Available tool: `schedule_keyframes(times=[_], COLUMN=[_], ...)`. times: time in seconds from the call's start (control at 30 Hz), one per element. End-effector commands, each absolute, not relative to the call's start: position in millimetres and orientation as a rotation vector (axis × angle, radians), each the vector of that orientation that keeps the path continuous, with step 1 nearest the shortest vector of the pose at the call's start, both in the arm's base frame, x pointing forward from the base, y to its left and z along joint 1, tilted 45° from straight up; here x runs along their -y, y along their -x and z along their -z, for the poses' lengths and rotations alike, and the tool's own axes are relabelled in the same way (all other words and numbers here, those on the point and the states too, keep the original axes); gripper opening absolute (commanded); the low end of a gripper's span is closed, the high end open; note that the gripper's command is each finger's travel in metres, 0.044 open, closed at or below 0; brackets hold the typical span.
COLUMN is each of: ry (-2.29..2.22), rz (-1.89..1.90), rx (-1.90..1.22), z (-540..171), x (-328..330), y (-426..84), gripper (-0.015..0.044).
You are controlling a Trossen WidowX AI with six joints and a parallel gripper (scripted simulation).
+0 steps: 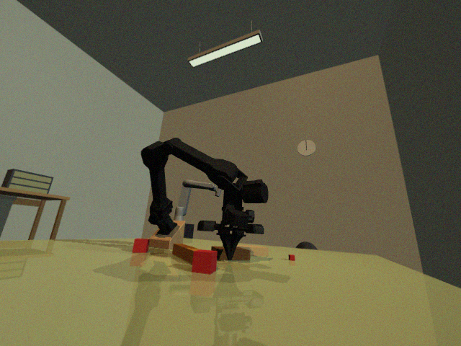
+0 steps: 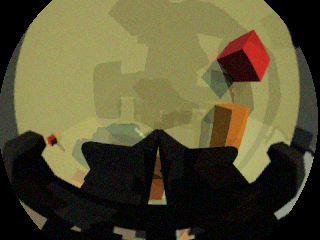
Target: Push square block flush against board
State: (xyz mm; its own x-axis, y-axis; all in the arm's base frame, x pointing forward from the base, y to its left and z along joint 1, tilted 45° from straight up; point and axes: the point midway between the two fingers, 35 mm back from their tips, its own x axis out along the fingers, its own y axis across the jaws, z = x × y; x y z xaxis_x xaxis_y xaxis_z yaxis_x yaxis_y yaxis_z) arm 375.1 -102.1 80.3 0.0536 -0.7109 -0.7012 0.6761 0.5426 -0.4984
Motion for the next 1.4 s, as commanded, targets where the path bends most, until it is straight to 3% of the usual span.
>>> schedule_keyframes(times=[0.0,0.17,0.37,0.67,0.97,1.37], ry=[0.039,0.04,0.038,0.007,0.009,0.007], rz=[1.051,1.052,1.051,1.07,1.071,1.07], rx=[-1.095,-1.094,-1.097,-1.078,-1.076,-1.077], z=[-83,-87,-123,-93,-55,-49], x=[105,109,68,38,78,71], y=[-381,-386,-379,-383,-385,-379], gripper=[0.0,0.0,0.0,0.0,0.0,0.0])
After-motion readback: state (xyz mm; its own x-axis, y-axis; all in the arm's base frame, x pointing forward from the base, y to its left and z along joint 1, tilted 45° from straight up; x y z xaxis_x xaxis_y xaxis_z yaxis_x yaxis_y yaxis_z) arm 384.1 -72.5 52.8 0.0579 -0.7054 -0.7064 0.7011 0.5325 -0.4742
